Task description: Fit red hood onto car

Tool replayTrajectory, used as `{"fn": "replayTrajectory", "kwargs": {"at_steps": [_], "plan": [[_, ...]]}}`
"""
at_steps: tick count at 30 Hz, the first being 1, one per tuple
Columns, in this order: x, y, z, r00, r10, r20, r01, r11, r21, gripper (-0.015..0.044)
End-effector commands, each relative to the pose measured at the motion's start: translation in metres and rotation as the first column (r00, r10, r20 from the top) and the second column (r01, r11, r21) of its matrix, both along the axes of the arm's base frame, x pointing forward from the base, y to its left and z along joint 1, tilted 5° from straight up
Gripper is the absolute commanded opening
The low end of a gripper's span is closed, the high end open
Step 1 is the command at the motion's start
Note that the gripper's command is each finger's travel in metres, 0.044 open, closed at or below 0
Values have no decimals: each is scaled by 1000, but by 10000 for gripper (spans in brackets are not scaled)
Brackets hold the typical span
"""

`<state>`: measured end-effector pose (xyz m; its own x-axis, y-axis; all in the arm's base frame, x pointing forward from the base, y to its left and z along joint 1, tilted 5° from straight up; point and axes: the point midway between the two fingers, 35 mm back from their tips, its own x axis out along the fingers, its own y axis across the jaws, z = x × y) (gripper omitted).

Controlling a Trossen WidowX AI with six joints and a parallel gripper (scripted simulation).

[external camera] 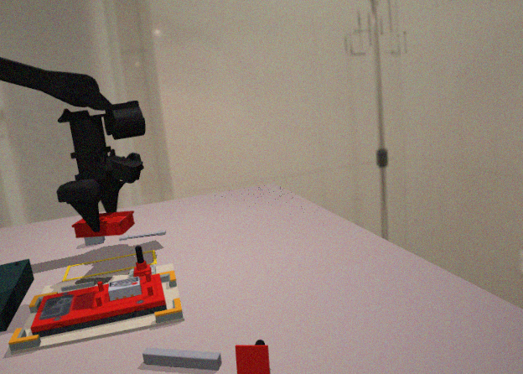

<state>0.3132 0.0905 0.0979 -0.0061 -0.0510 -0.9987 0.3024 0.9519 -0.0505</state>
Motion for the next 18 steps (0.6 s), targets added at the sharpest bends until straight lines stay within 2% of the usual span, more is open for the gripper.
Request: {"fn": "replayTrajectory", "kwargs": {"at_steps": [1,18], "plan": [[6,-11,2,999,35,2,-35,999,-6,0],[24,-65,6,984,177,-9,-177,984,-7,0]]}}
